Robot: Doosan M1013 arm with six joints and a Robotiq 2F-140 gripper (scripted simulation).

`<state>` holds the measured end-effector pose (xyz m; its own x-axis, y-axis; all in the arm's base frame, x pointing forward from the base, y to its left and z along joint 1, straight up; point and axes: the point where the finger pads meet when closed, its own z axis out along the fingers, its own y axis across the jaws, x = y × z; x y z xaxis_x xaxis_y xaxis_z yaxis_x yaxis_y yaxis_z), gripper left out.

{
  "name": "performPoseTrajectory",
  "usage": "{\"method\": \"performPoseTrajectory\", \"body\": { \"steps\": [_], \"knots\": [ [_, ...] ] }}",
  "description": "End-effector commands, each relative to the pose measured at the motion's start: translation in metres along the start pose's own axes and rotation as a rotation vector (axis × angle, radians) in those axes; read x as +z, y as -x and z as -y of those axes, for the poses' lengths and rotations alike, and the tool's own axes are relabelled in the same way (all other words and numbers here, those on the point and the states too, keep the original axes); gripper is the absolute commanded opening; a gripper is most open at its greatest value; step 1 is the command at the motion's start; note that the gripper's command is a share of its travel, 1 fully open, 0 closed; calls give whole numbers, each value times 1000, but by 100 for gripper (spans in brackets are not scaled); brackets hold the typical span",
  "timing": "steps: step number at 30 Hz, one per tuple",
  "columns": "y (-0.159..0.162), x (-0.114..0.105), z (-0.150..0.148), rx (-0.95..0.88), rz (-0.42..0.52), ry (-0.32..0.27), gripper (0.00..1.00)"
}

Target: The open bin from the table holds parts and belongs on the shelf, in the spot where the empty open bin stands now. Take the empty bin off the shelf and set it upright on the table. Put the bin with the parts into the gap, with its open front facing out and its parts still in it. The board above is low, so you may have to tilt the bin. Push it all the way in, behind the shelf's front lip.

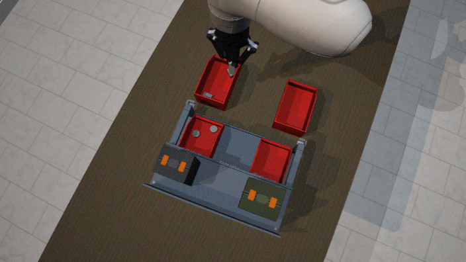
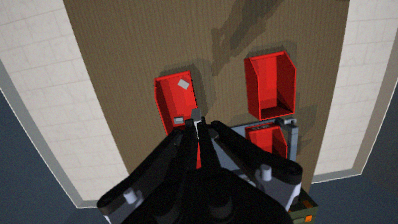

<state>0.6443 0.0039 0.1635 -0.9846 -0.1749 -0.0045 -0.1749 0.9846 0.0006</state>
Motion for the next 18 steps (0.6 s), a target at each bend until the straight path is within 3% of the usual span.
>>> {"method": "performPoseTrajectory", "body": {
  "steps": [1, 2, 18],
  "knots": [
    [0, 0, 4, 0, 0, 1, 10],
    [0, 0, 4, 0, 0, 1, 24],
    [0, 0, 4, 0, 0, 1, 24]
  ]
}}
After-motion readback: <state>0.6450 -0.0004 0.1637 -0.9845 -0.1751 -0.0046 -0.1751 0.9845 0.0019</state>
